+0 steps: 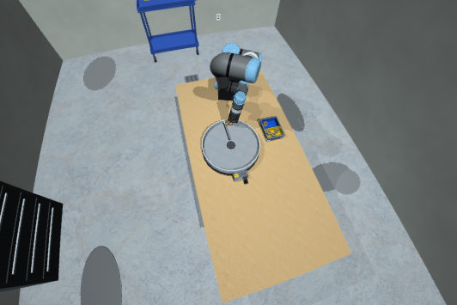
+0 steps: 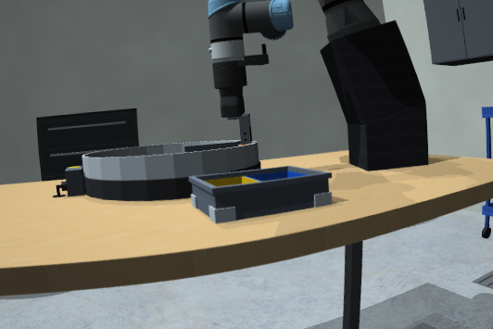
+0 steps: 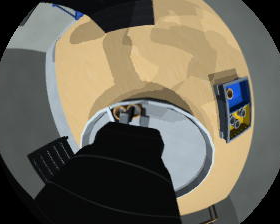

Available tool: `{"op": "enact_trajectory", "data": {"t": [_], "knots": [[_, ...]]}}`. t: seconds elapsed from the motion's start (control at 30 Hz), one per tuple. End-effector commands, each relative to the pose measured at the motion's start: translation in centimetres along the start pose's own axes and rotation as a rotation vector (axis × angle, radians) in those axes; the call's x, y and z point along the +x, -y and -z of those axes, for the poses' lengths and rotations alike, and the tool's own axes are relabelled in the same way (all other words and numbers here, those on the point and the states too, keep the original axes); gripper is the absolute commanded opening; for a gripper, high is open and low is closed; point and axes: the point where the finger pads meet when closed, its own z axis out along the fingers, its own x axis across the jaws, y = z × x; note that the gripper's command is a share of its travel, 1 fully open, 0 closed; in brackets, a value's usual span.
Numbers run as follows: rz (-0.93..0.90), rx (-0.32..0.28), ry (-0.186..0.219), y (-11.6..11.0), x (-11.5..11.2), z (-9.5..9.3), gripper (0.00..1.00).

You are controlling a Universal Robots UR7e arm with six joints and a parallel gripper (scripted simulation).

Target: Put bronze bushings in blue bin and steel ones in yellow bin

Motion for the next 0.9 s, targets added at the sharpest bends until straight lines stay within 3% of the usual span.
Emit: {"op": "enact_trajectory", "data": {"t": [0.0,0.3,0.37,0.4,0.53,0.83,0.87], "knots": [[0.112,-0.011,-0.109,-0.03,-0.09,-0.05,0.40],[0.112,-0.011,-0.110,-0.03,-0.09,-0.07,0.40],[0.129,-0.012,-0.125,-0.03,-0.10,-0.07,0.40],[0.026,-0.004,-0.025,-0.03,-0.01,-0.06,0.40],[0.113,-0.011,-0.110,-0.03,-0.08,-0.06,0.40],[0.112,-0.011,-0.110,-0.03,-0.09,-0.06,0.40],[0.129,-0.012,-0.125,-0.03,-0.10,-0.07,0.40]]}}
